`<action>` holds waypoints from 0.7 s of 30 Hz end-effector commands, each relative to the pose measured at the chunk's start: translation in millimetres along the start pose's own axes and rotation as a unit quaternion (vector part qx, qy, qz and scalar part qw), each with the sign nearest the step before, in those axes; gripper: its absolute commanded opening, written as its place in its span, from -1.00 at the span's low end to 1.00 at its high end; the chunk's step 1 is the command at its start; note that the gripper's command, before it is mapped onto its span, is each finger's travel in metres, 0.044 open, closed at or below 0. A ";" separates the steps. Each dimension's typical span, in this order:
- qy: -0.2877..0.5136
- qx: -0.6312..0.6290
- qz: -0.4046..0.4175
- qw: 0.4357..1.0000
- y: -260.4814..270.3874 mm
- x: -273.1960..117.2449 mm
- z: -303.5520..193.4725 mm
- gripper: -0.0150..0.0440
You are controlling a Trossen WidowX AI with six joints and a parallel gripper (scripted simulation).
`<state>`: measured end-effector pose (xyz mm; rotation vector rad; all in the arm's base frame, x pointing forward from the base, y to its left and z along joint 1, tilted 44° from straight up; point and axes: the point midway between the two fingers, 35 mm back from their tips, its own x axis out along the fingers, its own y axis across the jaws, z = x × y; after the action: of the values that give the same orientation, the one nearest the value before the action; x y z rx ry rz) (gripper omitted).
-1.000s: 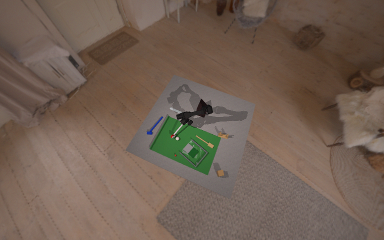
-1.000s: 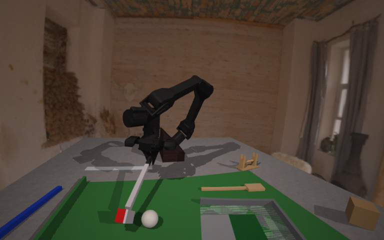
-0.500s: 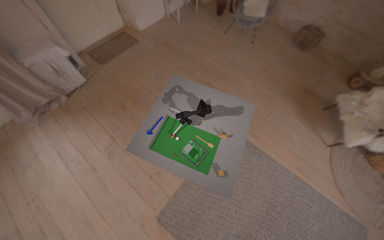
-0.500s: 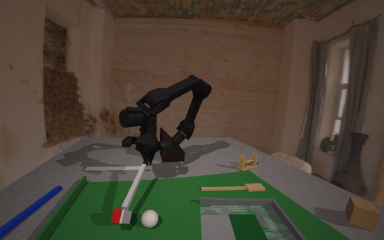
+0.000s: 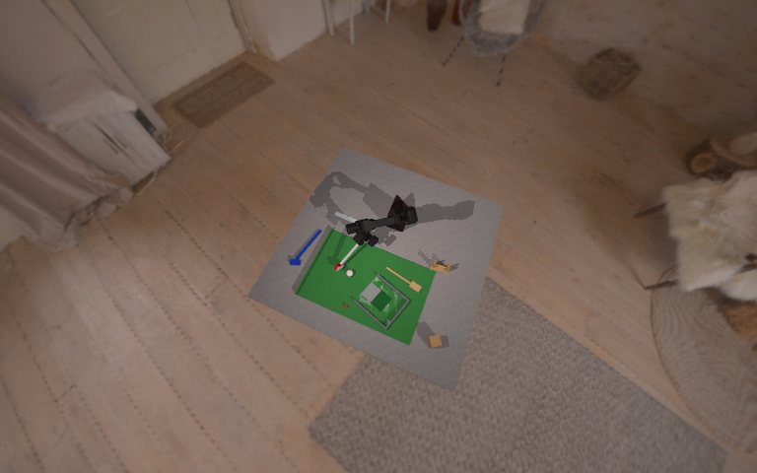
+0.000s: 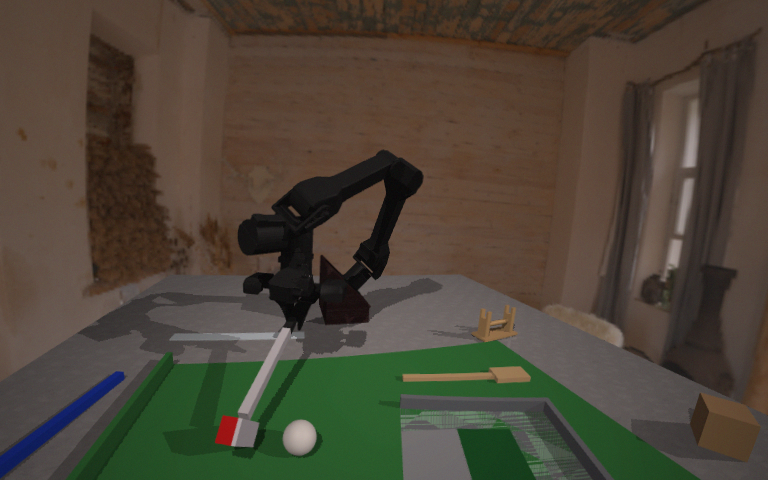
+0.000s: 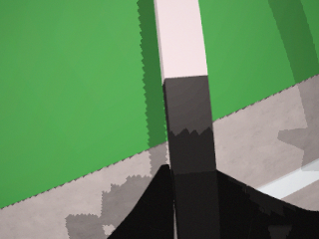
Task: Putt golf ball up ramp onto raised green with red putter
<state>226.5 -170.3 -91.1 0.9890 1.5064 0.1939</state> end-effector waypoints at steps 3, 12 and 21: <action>-0.002 -0.010 0.002 1.000 84.2 -1.4 3.5 -0.49; -0.001 -0.011 0.006 1.000 121.3 -2.1 -2.5 -0.49; -0.001 -0.011 0.005 1.000 120.3 -45.5 -1.4 -0.49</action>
<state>275.5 -110.3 4.5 0.9884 1.5118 0.2243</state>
